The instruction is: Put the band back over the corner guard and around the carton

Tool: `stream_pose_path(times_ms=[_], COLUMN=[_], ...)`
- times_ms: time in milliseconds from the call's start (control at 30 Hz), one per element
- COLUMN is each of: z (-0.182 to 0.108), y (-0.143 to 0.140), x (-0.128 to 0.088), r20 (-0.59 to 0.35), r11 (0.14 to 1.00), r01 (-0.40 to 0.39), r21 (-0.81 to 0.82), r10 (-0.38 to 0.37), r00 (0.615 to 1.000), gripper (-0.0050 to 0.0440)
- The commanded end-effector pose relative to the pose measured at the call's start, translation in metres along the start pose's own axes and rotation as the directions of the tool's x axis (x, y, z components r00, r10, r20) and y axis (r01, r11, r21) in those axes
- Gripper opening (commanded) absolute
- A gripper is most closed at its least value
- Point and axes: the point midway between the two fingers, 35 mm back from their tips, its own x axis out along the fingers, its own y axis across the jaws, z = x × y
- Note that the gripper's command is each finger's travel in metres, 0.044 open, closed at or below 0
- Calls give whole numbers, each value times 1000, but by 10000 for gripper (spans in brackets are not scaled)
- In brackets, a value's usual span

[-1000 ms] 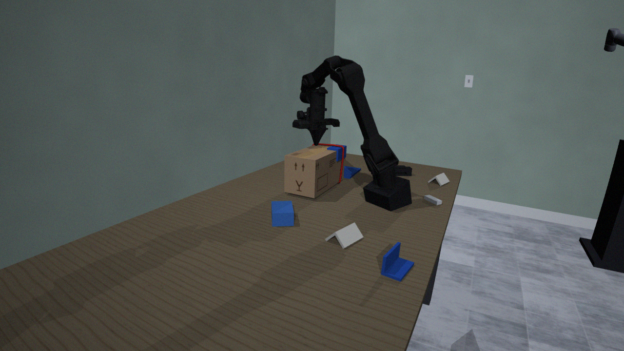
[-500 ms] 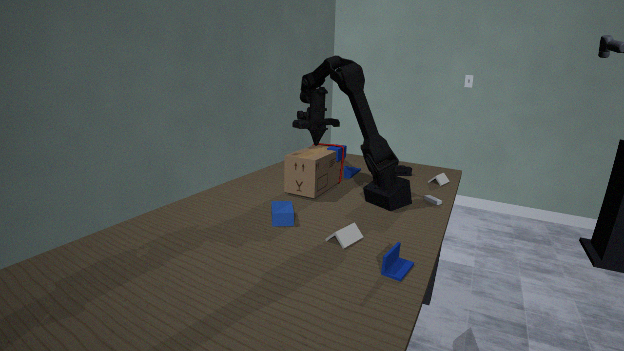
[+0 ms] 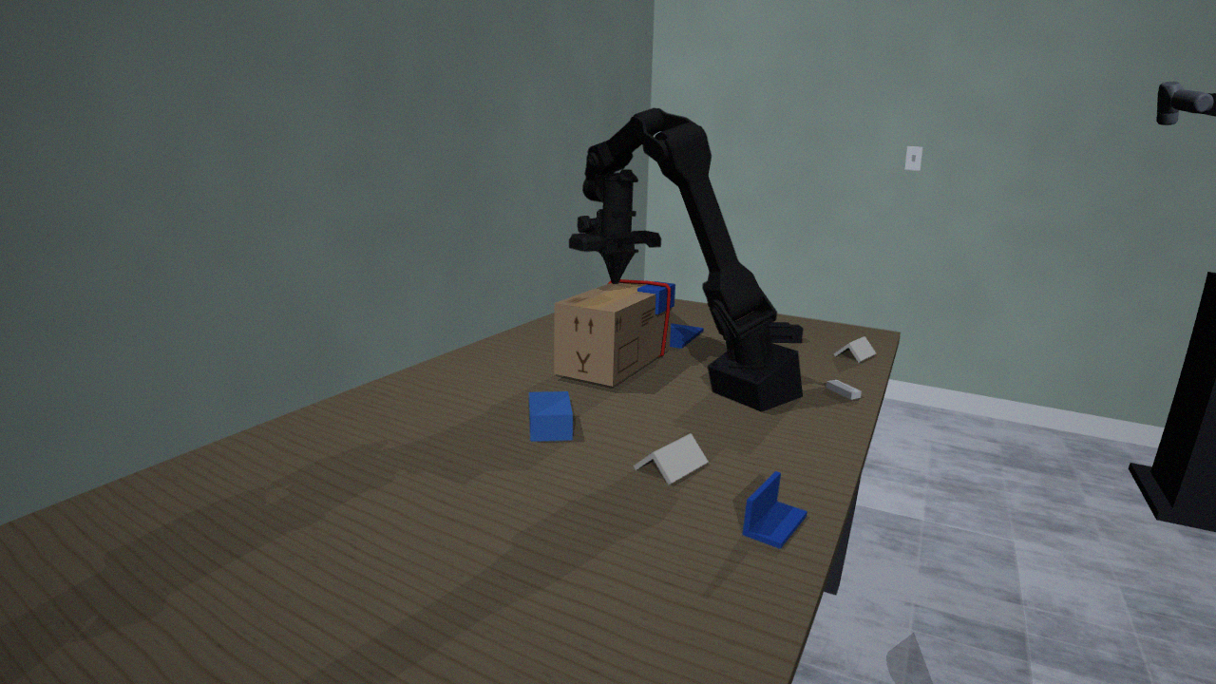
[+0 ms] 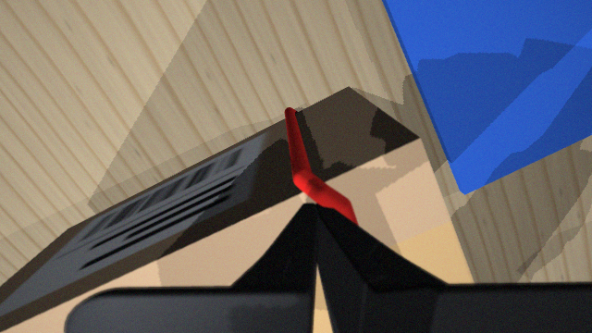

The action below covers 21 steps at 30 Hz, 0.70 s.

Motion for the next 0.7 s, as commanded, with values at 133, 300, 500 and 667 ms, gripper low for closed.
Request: stream_pose_path(times_ms=[133,300,500,667], z=[-1,0,0,-2], y=[1,1,1,2], x=[-1,-38,-40,-37], r20=[-1,0,0,-3], r11=[1000,1000,1000,1000], r01=[-3,0,0,-4], r21=[3,-1,-1,5], r10=[3,0,0,4], r00=[1000,1000,1000,1000], gripper=[0,0,0,0])
